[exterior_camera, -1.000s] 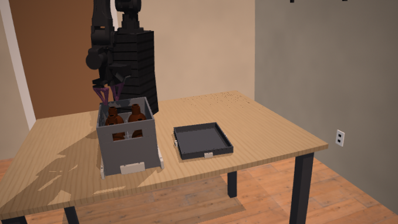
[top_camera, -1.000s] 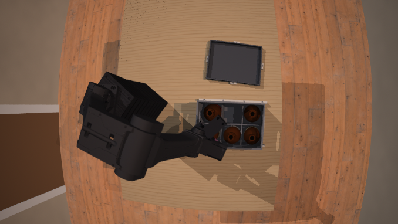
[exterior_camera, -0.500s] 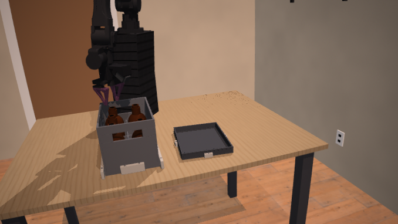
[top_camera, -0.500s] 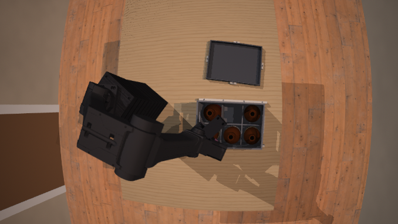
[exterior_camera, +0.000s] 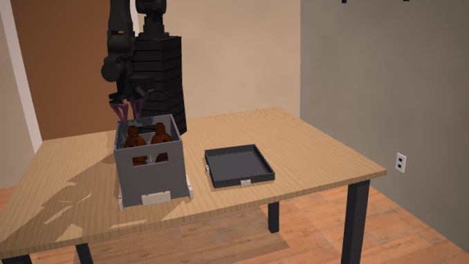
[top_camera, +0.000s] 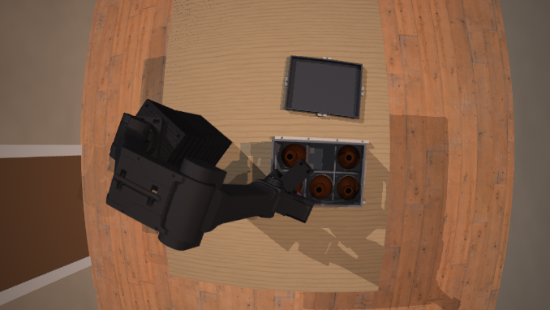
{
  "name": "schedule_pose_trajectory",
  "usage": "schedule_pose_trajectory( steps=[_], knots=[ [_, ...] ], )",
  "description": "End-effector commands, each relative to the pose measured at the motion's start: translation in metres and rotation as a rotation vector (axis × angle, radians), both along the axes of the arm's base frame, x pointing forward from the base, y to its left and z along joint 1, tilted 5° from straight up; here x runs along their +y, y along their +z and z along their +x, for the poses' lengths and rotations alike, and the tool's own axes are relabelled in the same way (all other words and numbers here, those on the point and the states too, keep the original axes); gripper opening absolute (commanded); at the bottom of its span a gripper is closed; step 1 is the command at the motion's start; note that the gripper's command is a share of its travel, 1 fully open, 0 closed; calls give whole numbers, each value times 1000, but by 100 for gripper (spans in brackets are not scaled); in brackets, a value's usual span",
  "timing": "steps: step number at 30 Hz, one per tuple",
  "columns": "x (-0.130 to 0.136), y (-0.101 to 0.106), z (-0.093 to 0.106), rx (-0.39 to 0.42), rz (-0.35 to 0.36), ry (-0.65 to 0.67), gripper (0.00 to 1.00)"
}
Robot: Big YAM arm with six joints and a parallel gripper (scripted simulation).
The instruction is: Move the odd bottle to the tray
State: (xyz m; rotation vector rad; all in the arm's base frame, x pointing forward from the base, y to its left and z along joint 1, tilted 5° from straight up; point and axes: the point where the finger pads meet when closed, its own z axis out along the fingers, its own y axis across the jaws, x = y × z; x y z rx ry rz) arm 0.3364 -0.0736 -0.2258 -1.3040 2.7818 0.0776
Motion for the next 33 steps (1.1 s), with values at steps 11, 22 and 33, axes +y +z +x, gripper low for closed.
schedule_pose_trajectory(
  steps=[11,22,33],
  knots=[
    [4,4,8,-27,-5,8,61],
    [4,-3,8,-20,-4,6,61],
    [5,-15,8,-16,-3,3,61]
  ],
)
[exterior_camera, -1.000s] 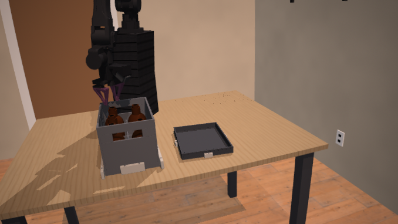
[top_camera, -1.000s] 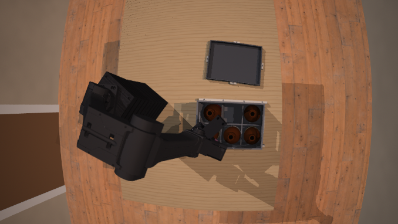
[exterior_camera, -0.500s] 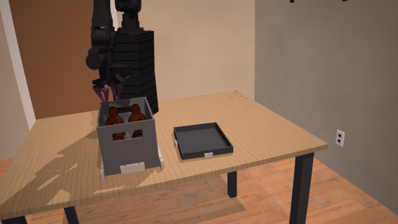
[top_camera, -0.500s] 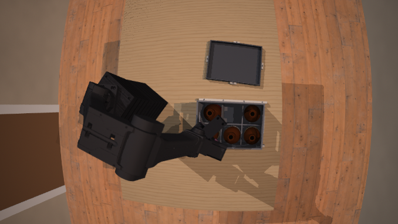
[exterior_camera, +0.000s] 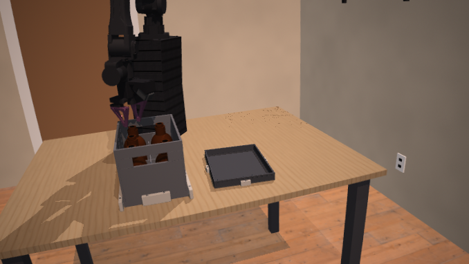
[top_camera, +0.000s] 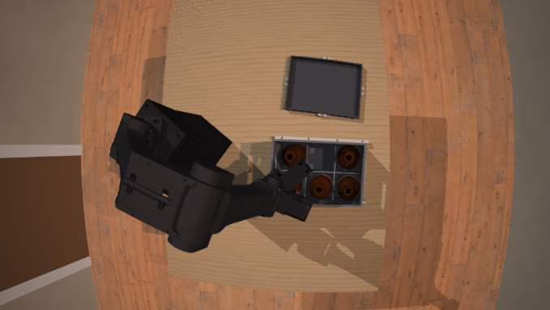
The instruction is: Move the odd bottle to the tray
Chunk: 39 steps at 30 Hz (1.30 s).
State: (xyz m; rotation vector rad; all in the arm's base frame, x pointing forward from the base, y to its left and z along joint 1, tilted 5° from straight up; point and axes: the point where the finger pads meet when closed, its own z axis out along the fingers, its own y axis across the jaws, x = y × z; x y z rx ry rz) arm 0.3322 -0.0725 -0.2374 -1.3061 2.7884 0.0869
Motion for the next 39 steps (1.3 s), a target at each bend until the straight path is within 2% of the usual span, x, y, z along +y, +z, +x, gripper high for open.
schedule_pose_trajectory(
  steps=[1,6,7,8,10,15,17,19,23,24,26,39],
  knots=[
    [4,-5,11,-22,-4,3,61],
    [4,-9,11,-22,-4,3,61],
    [1,3,24,-57,-13,3,61],
    [1,1,24,-58,-13,3,61],
    [5,-14,11,-21,-4,3,61],
    [6,-19,10,-19,-4,3,61],
    [4,-17,15,-32,-8,3,61],
    [6,-23,8,-16,-4,3,61],
    [6,-25,9,-17,-5,3,61],
    [5,-19,11,-25,-7,3,61],
    [7,-27,6,-13,-4,3,61],
    [7,-31,5,-7,-2,4,61]
  ],
)
